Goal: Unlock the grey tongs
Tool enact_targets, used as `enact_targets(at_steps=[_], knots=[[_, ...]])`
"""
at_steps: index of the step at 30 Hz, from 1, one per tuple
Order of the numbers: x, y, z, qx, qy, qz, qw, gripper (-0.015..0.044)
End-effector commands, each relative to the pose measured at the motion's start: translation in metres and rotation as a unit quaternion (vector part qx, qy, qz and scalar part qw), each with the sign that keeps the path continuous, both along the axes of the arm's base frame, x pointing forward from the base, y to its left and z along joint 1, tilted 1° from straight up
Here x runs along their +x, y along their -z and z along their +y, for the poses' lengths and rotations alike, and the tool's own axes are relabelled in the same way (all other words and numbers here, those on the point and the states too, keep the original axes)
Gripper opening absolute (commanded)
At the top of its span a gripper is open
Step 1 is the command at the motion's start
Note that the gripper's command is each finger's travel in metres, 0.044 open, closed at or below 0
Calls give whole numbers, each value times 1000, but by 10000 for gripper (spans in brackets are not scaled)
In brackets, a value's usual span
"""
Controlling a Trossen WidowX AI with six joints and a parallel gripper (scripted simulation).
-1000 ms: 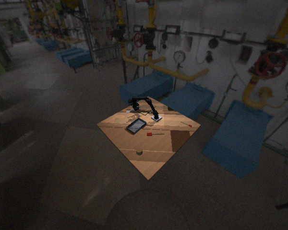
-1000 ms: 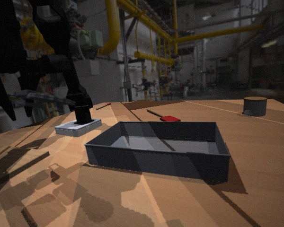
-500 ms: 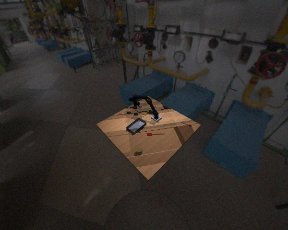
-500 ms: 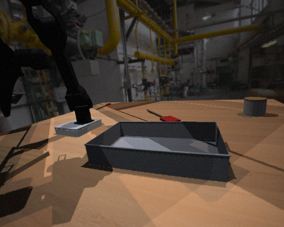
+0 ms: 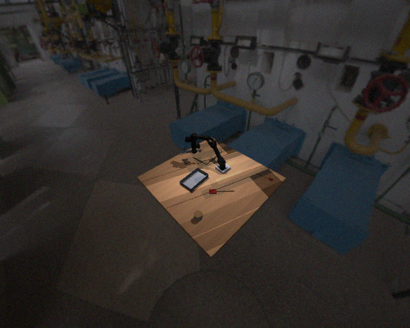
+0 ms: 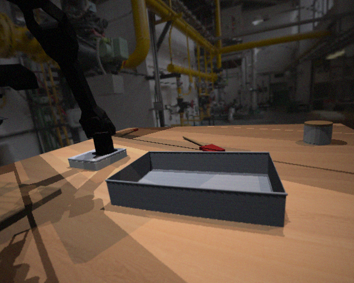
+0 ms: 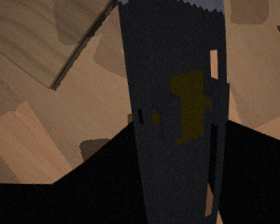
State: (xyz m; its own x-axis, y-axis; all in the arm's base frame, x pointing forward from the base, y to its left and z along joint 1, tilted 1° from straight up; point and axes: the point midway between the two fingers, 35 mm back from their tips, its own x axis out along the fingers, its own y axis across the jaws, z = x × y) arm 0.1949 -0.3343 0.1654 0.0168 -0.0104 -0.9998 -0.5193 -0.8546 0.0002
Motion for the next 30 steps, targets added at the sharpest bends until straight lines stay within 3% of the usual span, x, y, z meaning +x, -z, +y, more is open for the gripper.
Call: enact_targets(at_steps=[1, 30], knots=[[-26, -1, -15, -4, -35, 3, 999, -150], [-213, -2, -58, -7, -278, 17, 960, -150]])
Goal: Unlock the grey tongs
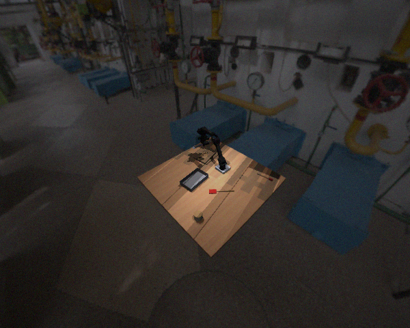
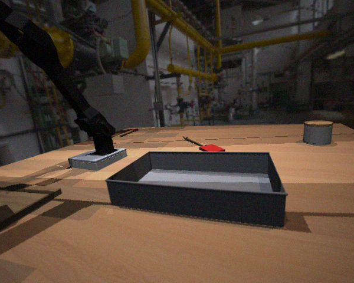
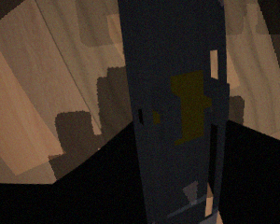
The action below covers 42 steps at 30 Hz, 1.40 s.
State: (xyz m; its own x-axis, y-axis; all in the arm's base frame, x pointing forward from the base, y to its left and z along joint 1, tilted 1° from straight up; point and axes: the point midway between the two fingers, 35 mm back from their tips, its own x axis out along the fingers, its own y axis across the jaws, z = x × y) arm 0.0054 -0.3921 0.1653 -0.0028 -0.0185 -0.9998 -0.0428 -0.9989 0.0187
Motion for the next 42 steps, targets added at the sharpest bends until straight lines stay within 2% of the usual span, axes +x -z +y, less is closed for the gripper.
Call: enact_targets(at_steps=[1, 14, 27, 31, 42], knots=[[-30, -2, 0, -1, -39, 4, 999, -150], [-111, -2, 11, 2, -144, 9, 990, -150], [-112, -2, 11, 4, -146, 14, 989, -150], [-113, 2, 11, 13, -149, 55, 987, -150], [-112, 5, 10, 29, -154, 235, 959, -150]])
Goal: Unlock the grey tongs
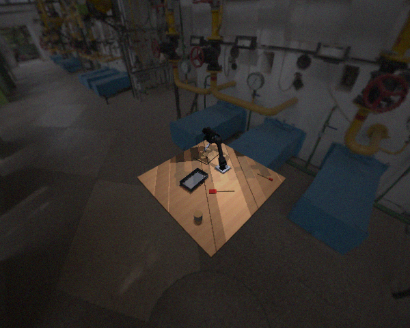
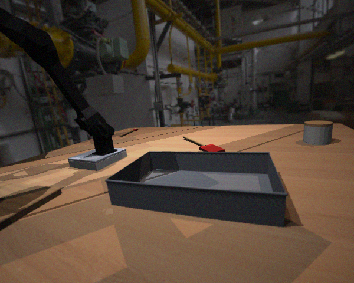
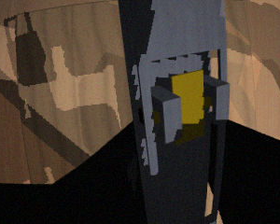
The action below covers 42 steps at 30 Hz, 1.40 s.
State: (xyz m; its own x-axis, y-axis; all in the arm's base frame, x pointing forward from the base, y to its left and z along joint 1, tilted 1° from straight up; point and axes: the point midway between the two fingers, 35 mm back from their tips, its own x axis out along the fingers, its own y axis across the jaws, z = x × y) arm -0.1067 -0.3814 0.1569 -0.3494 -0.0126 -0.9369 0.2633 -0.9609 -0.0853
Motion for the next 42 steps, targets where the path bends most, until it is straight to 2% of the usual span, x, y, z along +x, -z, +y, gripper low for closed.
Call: enact_targets(at_steps=[1, 11, 22, 42], knots=[[1, -4, -1, -15, -2, 75, 997, -150], [10, -17, 0, -63, -7, 236, 970, -150], [30, -41, 8, -145, -8, 391, 909, -150], [31, -43, 9, -151, -7, 400, 904, -150]])
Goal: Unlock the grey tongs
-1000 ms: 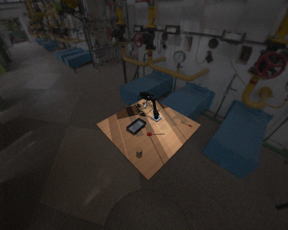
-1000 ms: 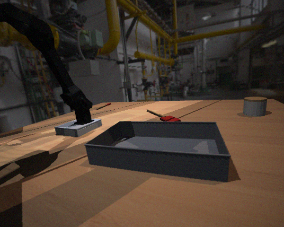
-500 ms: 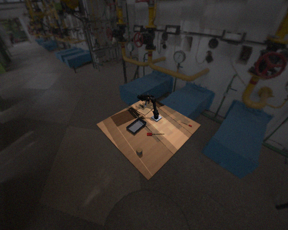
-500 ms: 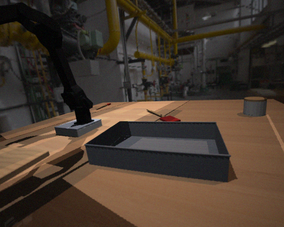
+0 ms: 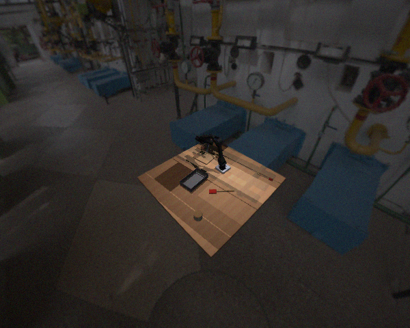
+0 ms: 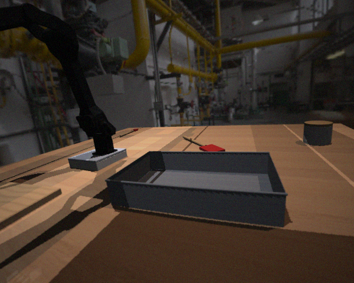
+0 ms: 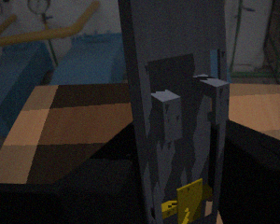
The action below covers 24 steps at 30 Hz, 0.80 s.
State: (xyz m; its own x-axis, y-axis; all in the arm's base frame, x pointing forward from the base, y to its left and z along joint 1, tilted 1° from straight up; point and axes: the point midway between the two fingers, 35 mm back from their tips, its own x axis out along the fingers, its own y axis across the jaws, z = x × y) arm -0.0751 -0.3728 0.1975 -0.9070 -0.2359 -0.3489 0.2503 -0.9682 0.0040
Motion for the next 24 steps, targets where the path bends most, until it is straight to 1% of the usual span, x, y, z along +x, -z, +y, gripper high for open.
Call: enact_targets(at_steps=[1, 20, 24], knots=[[0, -2, 0, -6, 2, 5, 1000, -150], [0, -2, 0, -6, 2, 5, 1000, -150], [-4, 2, -2, 8, 4, -16, 1000, -150]])
